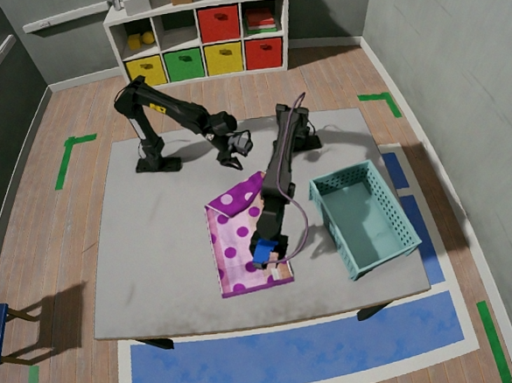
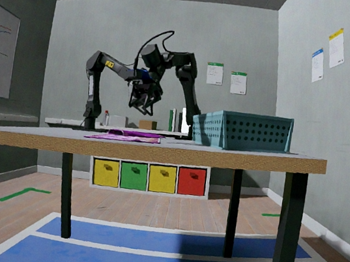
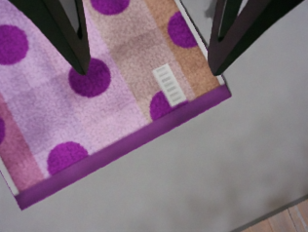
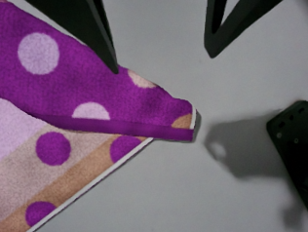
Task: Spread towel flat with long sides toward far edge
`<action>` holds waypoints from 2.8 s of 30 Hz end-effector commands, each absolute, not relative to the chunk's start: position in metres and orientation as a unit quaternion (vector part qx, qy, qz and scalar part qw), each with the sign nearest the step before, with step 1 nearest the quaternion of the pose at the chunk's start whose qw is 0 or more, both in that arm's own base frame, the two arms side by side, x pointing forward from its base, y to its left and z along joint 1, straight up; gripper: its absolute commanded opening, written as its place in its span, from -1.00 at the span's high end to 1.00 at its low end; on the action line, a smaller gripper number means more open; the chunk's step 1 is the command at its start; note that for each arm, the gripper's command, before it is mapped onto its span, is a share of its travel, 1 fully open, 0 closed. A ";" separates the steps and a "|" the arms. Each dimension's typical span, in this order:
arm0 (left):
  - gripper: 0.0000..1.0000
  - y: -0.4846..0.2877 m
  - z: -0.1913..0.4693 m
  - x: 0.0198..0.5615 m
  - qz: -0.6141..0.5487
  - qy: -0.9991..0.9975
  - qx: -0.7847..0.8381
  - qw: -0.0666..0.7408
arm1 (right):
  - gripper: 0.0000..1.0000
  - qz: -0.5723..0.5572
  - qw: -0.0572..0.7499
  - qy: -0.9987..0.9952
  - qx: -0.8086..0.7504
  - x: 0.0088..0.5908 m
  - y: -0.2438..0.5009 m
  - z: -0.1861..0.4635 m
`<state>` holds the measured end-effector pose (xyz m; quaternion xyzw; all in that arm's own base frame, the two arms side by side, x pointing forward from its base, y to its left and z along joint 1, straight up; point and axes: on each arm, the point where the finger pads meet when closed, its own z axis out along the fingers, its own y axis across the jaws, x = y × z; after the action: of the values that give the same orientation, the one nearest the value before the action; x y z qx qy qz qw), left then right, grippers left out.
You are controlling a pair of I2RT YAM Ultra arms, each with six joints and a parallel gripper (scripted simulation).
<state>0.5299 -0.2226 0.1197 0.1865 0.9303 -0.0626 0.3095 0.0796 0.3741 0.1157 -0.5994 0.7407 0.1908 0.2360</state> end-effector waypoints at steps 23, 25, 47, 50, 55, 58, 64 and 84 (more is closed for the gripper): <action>-0.28 -0.253 0.146 0.529 -0.074 0.919 0.208 0.327 | -0.28 0.187 0.242 0.753 -0.583 0.088 0.340 0.142; -0.28 -0.253 0.146 0.529 -0.074 0.919 0.208 0.327 | -0.28 0.187 0.242 0.753 -0.583 0.088 0.340 0.142; -0.28 -0.253 0.146 0.529 -0.074 0.919 0.208 0.327 | -0.28 0.187 0.242 0.753 -0.583 0.088 0.340 0.142; -0.28 -0.253 0.146 0.529 -0.074 0.919 0.208 0.327 | -0.28 0.187 0.242 0.753 -0.583 0.088 0.340 0.142; -0.28 -0.253 0.146 0.529 -0.074 0.919 0.208 0.327 | -0.28 0.187 0.242 0.753 -0.583 0.088 0.340 0.142; -0.28 -0.253 0.146 0.529 -0.074 0.919 0.208 0.327 | -0.28 0.187 0.242 0.753 -0.583 0.088 0.340 0.142; 0.32 -0.224 0.110 0.529 -0.054 0.943 0.157 0.287 | 0.32 0.178 0.254 0.786 -0.535 0.120 0.344 0.141; 0.32 -0.156 0.058 0.546 -0.013 0.976 -0.046 0.213 | 0.32 0.099 0.251 0.922 -0.279 0.267 0.331 0.108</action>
<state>0.5451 -0.1493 0.0408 -0.0273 0.9772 -0.0145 0.2099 0.2361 0.3279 0.0984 -0.3375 0.9052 0.1092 0.2339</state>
